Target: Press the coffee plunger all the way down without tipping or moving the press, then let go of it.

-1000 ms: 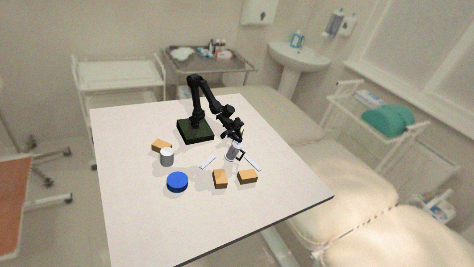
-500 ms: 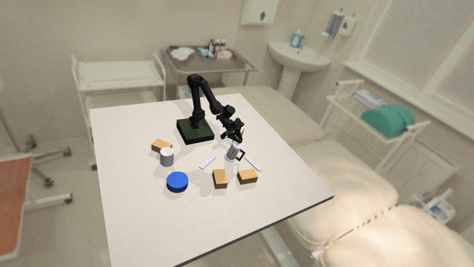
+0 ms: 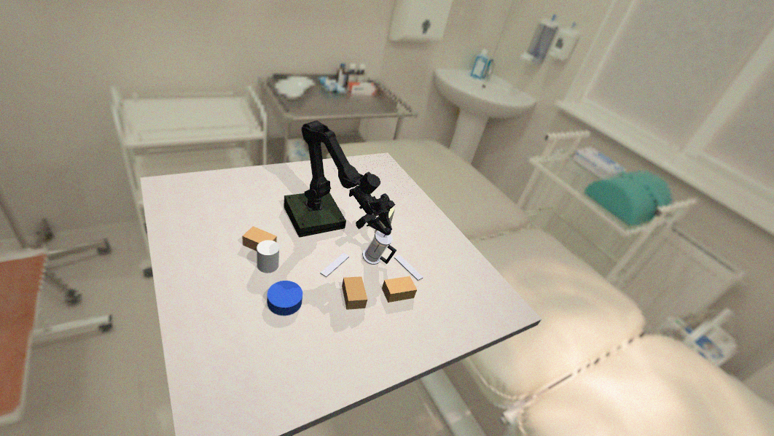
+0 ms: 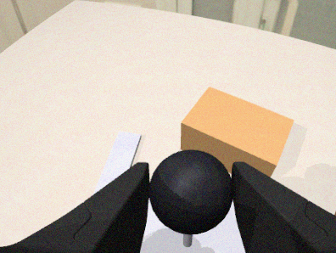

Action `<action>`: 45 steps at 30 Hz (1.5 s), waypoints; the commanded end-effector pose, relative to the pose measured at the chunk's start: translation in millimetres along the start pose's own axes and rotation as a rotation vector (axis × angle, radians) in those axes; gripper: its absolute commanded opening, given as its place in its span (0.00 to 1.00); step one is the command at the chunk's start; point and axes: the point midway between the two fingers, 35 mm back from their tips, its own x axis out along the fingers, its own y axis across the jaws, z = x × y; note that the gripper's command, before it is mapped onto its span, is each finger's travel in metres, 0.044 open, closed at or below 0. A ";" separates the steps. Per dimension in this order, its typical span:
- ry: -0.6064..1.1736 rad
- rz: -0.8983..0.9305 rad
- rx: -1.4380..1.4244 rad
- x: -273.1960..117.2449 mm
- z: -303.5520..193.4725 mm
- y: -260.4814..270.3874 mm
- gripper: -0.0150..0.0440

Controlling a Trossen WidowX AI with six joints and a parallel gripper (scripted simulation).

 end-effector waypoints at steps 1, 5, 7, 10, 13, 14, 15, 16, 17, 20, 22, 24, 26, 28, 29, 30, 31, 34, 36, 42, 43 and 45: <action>0.033 0.001 0.000 4.0 -9.0 0.0 0.46; 0.033 0.001 0.000 4.4 -8.7 0.0 0.46; 0.032 0.001 0.000 4.6 -8.6 0.0 0.46; 0.032 0.001 0.000 4.8 -8.4 0.0 0.46; 0.032 0.001 0.000 5.1 -8.2 0.0 0.46; 0.032 0.001 0.000 5.2 -8.1 0.0 0.46; 0.032 0.001 0.000 5.3 -8.0 0.0 0.46; 0.032 0.001 0.000 5.4 -7.9 -0.1 0.46; 0.032 0.001 0.000 5.6 -7.9 -0.1 0.46; 0.032 0.001 0.000 5.9 -7.8 -0.1 0.46; 0.032 0.001 0.000 6.1 -7.7 -0.1 0.46; 0.032 0.001 0.000 6.3 -7.5 -0.1 0.46; 0.032 0.001 0.000 6.5 -7.4 -0.1 0.46; 0.032 0.001 0.000 6.6 -7.3 -0.1 0.46; 0.032 0.001 0.000 6.7 -7.3 -0.1 0.46; 0.032 0.001 0.000 6.8 -7.2 -0.1 0.46; 0.032 0.001 0.000 6.9 -7.2 -0.1 0.46; 0.032 0.001 0.000 7.1 -7.1 -0.1 0.46; 0.032 0.001 0.000 7.3 -7.0 -0.1 0.46; 0.032 0.001 0.000 7.7 -6.7 -0.2 0.46; 0.032 0.001 0.000 7.8 -6.6 -0.2 0.46; 0.032 0.001 0.000 7.9 -6.6 -0.2 0.46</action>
